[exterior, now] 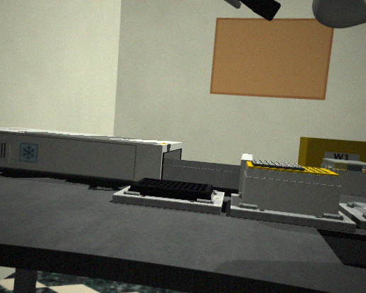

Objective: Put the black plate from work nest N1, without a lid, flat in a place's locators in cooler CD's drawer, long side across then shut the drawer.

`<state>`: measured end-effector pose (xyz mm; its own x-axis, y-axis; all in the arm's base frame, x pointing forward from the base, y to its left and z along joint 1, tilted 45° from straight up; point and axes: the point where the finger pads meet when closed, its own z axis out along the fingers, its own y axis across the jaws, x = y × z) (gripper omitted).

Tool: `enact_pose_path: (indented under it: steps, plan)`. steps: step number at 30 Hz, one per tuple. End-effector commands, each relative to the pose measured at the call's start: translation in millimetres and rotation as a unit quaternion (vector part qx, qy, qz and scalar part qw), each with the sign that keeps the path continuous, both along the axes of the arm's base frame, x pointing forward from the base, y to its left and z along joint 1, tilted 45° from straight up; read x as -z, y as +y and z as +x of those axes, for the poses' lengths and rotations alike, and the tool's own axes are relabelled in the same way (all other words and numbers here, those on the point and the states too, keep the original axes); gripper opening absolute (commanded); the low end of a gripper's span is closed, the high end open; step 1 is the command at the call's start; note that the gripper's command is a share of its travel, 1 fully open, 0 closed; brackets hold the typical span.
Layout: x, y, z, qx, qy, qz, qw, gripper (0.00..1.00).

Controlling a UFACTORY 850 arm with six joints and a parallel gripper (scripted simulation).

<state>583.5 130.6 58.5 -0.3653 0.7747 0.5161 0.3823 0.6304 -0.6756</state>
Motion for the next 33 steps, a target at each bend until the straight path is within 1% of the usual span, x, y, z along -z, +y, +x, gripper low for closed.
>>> enact_pose_path:
  steps: [1,8,10,11,14,19,25,27,33]
  plan:
    - [-0.1,-2.9,-1.6,0.020,-0.016,-0.069,0.997,1.00]
    - [0.6,-14.2,-7.4,0.054,-0.042,-0.176,0.982,1.00]
    - [0.6,-14.2,-7.4,0.054,-0.042,-0.176,0.982,1.00]
    - [0.5,-18.2,-9.4,0.059,-0.047,-0.191,0.979,1.00]
    - [0.5,-18.2,-9.5,0.073,-0.061,-0.236,0.967,1.00]
    - [0.0,-26.2,-13.8,0.098,-0.086,-0.307,0.943,1.00]
    - [-0.9,-34.5,-18.3,0.130,-0.121,-0.386,0.905,1.00]
    - [-0.9,-34.5,-18.3,0.130,-0.121,-0.386,0.905,1.00]
    - [-3.2,-46.9,-25.4,0.163,-0.160,-0.458,0.859,1.00]
